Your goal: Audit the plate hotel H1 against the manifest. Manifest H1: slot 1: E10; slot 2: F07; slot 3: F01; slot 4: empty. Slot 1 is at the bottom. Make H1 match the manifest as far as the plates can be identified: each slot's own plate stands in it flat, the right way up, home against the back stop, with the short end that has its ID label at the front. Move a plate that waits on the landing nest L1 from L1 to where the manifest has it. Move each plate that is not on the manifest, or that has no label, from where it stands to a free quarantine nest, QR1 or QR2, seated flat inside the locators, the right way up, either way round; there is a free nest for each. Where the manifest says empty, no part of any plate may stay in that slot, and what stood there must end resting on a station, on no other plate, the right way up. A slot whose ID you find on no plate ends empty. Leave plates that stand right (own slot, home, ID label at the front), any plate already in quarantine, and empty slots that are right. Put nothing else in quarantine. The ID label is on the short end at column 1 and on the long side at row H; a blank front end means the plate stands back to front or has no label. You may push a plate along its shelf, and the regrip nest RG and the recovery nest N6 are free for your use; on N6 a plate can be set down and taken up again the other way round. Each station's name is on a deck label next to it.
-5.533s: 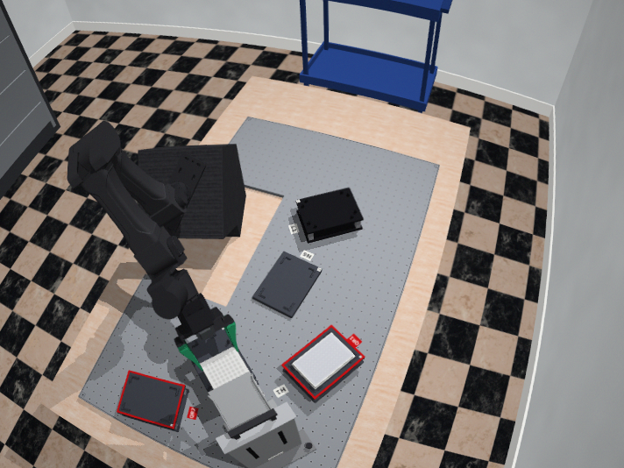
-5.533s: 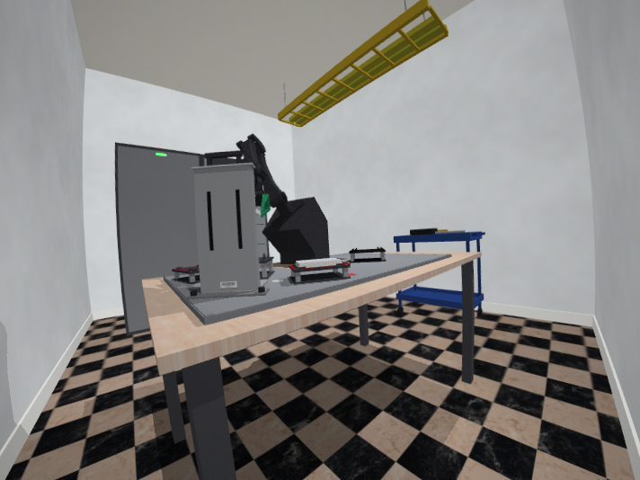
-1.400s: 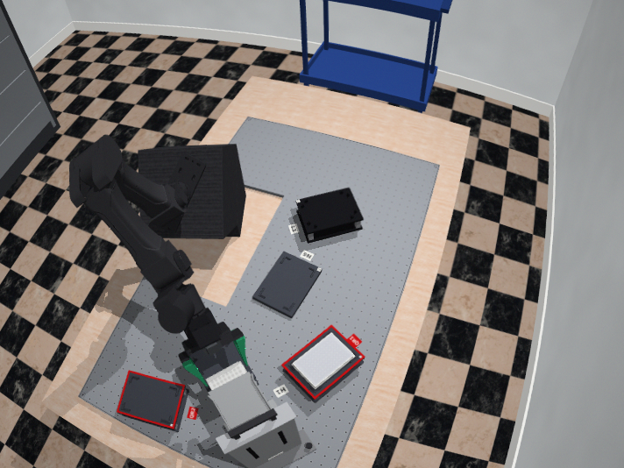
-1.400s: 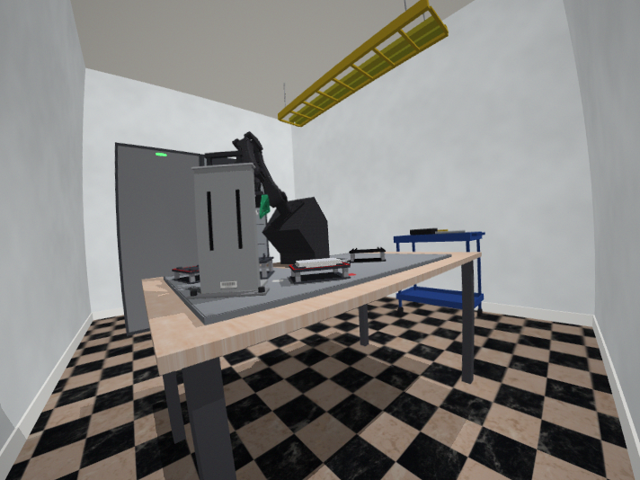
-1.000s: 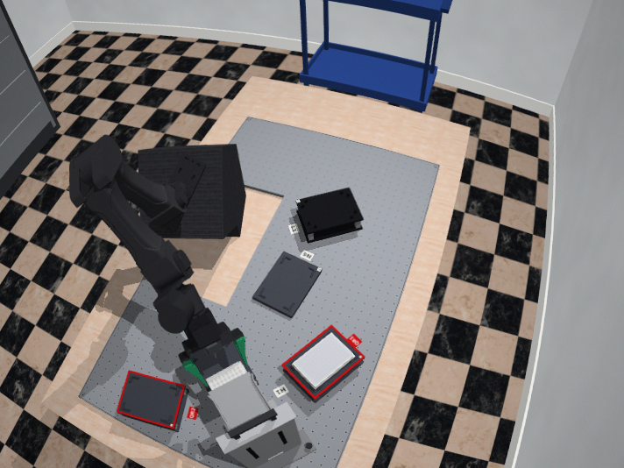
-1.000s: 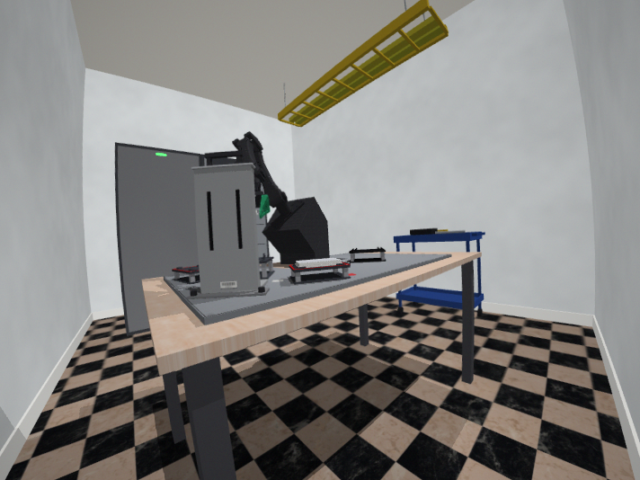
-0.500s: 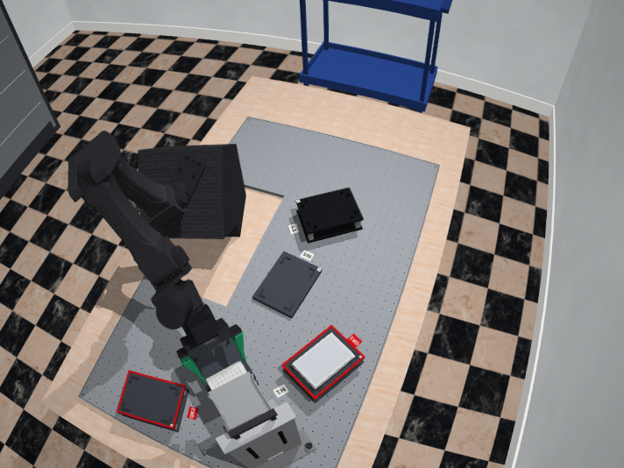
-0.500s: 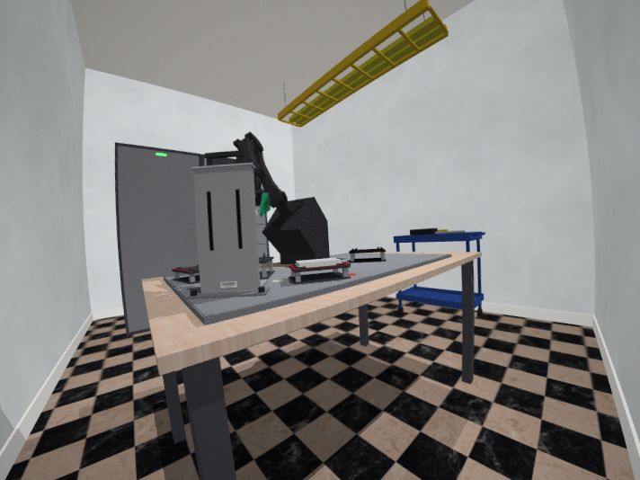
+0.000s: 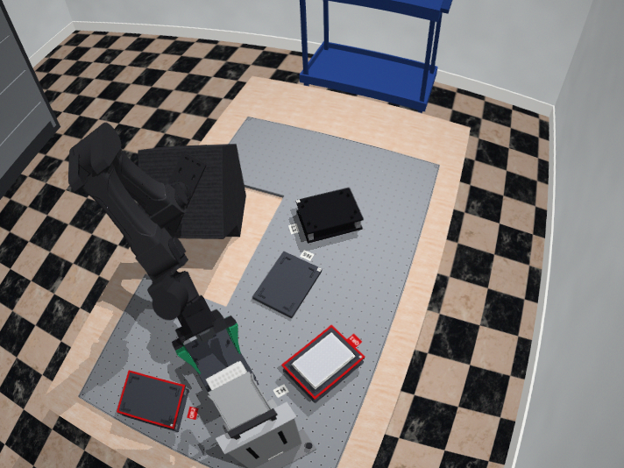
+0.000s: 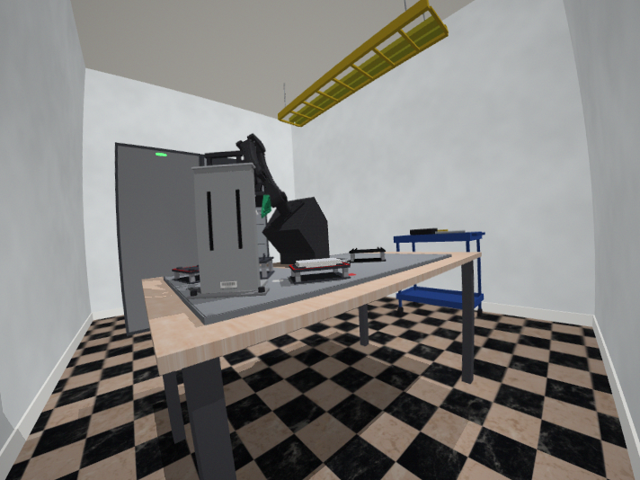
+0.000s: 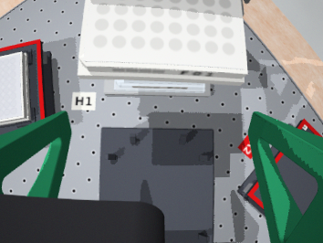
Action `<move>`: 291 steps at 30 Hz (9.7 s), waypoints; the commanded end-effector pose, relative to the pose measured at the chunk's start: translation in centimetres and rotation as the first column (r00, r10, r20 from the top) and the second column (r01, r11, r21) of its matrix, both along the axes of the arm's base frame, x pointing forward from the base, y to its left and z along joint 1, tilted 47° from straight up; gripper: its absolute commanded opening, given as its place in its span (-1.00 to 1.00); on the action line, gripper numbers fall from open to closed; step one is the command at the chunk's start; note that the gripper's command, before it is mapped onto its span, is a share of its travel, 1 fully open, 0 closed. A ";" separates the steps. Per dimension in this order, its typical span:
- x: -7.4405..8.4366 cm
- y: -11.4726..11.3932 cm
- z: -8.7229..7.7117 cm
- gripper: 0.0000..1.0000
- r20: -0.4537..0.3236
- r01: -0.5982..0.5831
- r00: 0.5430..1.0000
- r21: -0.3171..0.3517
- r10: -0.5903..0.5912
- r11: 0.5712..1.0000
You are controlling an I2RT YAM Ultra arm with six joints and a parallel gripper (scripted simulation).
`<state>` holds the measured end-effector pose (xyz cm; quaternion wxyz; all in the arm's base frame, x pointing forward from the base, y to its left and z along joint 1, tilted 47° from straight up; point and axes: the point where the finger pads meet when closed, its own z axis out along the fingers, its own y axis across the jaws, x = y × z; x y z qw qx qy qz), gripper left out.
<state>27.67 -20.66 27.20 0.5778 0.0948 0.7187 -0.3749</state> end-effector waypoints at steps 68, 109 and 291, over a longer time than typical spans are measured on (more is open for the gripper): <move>-4.3 1.6 -2.8 -1.00 0.021 -0.017 1.000 -0.018 0.017 1.000; -2.2 1.2 -0.5 -1.00 0.034 -0.026 0.999 -0.027 0.027 0.999; 4.5 -0.6 4.6 -1.00 0.032 -0.029 0.999 -0.024 0.030 0.999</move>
